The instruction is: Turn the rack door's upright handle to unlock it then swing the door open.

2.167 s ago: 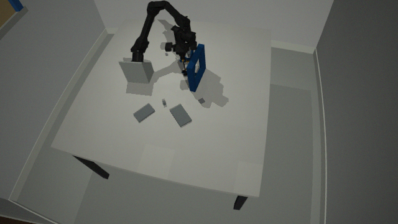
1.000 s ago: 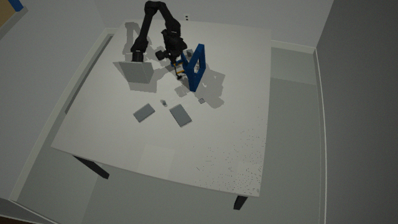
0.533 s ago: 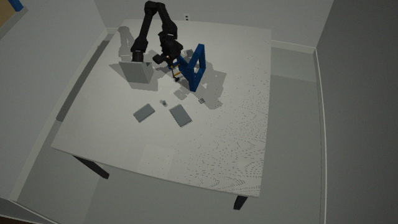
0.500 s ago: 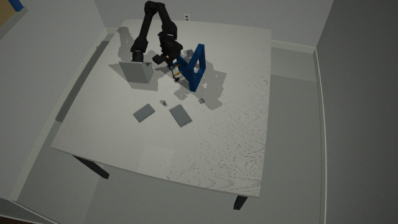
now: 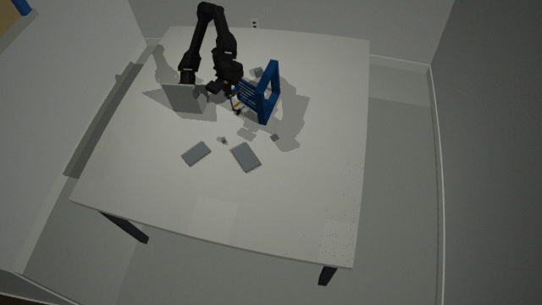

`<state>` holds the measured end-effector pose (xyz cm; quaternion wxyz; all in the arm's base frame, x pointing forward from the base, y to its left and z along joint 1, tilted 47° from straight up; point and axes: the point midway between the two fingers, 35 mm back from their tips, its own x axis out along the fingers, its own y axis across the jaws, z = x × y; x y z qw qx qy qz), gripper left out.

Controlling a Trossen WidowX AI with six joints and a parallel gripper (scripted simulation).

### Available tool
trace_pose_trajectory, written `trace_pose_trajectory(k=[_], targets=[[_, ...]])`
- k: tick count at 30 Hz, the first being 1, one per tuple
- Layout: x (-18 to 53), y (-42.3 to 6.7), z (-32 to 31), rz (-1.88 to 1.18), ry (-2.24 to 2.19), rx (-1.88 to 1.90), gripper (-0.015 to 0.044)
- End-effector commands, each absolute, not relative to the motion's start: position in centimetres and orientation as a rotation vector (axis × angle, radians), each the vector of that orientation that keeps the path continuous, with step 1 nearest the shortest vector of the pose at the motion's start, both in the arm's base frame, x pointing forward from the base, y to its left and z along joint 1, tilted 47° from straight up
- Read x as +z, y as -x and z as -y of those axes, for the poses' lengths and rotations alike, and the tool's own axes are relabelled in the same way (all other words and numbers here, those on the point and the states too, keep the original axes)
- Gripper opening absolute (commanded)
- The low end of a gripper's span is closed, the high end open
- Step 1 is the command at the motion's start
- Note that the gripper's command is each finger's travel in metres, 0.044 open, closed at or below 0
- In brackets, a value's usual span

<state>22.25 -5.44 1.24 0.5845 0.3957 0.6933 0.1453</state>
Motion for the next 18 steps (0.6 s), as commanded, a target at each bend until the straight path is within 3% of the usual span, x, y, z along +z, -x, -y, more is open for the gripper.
trace_pose_trajectory(k=[1, 18], targets=[[0.6, -22.2, 6.0, -1.591, -0.860, 0.402, 0.0024], [-2.1, -22.3, 8.6, -1.495, -0.651, 0.600, 0.0024]])
